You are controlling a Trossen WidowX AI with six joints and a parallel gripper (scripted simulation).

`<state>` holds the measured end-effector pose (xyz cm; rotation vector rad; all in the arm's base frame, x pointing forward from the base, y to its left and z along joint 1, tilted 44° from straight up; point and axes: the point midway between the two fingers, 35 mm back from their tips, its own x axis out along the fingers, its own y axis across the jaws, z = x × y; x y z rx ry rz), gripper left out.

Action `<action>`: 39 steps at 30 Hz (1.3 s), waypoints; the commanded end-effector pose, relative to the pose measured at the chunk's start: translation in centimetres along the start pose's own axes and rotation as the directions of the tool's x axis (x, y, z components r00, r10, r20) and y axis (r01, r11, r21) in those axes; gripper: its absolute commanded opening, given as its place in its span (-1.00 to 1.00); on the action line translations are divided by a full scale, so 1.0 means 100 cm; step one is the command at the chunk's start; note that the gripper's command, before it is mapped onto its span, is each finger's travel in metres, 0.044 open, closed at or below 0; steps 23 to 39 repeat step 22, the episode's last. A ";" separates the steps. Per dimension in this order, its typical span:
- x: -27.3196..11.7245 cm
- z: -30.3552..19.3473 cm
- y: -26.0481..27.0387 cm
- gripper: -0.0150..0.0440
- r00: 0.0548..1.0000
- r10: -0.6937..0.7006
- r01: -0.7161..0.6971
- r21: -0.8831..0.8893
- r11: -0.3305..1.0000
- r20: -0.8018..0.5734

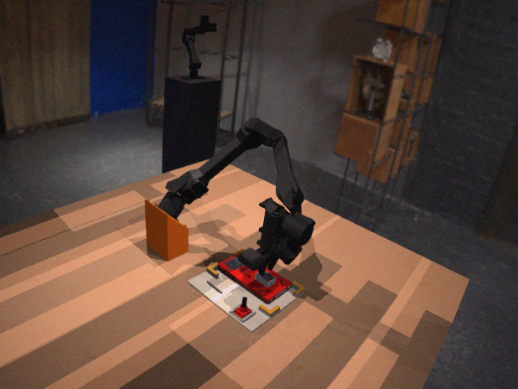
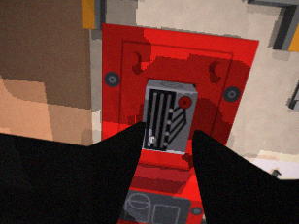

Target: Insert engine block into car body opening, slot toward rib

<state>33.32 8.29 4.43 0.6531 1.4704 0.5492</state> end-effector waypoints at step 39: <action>-0.001 0.001 0.002 -0.40 1.000 0.001 -0.001 -0.007 1.000 0.003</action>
